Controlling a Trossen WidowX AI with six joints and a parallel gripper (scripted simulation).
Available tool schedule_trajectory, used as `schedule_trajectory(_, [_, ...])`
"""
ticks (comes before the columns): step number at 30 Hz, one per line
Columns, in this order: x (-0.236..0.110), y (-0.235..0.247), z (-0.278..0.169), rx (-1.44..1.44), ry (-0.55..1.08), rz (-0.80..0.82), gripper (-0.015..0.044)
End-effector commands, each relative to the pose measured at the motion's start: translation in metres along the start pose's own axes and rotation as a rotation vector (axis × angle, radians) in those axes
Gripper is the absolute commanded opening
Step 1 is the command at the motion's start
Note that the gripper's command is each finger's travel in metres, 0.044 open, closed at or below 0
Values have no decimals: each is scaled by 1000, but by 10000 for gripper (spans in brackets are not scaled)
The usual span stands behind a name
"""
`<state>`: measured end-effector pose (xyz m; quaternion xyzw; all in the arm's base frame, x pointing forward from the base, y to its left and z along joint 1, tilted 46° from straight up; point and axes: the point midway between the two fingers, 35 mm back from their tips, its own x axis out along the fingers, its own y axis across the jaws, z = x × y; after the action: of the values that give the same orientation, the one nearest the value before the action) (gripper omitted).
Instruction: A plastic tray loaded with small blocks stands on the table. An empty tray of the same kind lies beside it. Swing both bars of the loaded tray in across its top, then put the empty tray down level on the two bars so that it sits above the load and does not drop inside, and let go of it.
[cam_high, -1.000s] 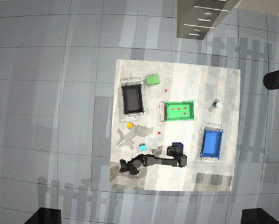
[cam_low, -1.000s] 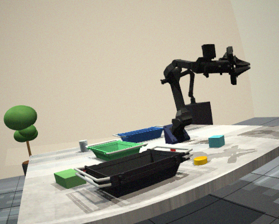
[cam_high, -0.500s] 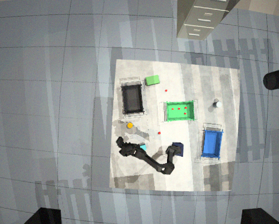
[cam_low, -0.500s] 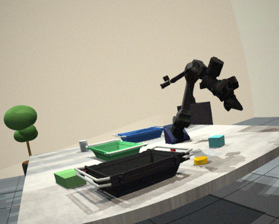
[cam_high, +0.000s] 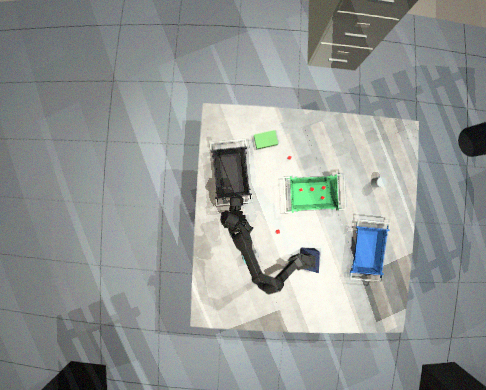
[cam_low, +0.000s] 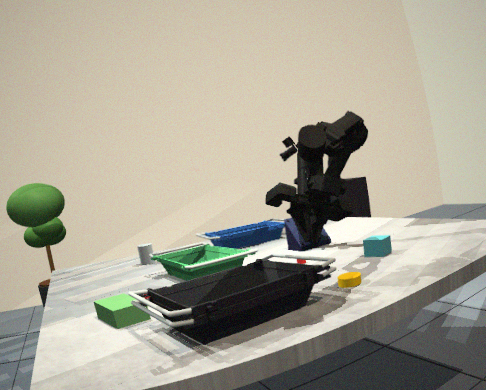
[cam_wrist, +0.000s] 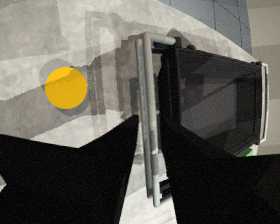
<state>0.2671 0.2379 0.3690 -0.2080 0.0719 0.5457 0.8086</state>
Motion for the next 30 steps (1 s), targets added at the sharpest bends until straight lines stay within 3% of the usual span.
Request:
schedule_trajectory(1, [-1,-43,-51,204,143,-67,81])
schedule_trajectory(8, [-15,-85,-152,664,356,-84,81])
schedule_trajectory(16, [-47,-90,-255,1344,561,26,81])
schedule_trajectory(19, [-54,-88,-268,1477,587,59,81])
schedule_trajectory(30, [-40,-84,-274,1476,587,58,81])
